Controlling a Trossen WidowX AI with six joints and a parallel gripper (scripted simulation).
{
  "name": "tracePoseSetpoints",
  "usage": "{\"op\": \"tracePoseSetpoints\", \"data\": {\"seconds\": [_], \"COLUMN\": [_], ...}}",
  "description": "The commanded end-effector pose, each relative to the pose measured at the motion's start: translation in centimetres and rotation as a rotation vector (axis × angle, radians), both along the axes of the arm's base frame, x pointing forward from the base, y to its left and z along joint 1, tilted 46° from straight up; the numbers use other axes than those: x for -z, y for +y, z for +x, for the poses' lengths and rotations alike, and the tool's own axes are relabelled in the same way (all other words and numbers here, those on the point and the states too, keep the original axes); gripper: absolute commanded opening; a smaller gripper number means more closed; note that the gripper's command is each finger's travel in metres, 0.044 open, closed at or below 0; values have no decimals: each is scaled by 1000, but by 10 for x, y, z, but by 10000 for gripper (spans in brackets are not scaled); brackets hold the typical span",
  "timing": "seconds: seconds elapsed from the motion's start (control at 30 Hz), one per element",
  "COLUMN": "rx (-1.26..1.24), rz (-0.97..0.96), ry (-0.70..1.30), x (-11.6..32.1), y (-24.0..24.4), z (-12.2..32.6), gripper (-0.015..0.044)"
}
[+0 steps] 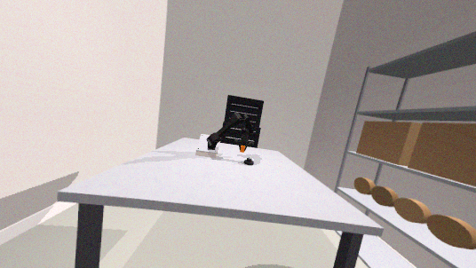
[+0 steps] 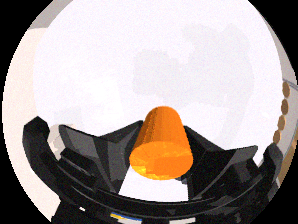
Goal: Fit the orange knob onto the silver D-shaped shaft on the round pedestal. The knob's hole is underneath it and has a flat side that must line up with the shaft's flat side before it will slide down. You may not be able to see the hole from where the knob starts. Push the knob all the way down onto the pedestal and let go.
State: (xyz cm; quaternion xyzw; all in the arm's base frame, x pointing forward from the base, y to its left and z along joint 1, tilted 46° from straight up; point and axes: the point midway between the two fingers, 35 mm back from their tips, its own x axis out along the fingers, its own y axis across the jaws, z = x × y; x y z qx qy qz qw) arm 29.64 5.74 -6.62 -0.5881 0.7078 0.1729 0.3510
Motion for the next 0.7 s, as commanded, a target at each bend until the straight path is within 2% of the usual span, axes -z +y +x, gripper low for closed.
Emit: {"op": "tracePoseSetpoints", "data": {"seconds": [0.0, 0.67], "rx": [-3, -1], "rz": [12, 9], "ry": [-16, -15], "x": [-11, -55], "y": [12, 57], "z": [4, 7], "gripper": [0, 0]}}
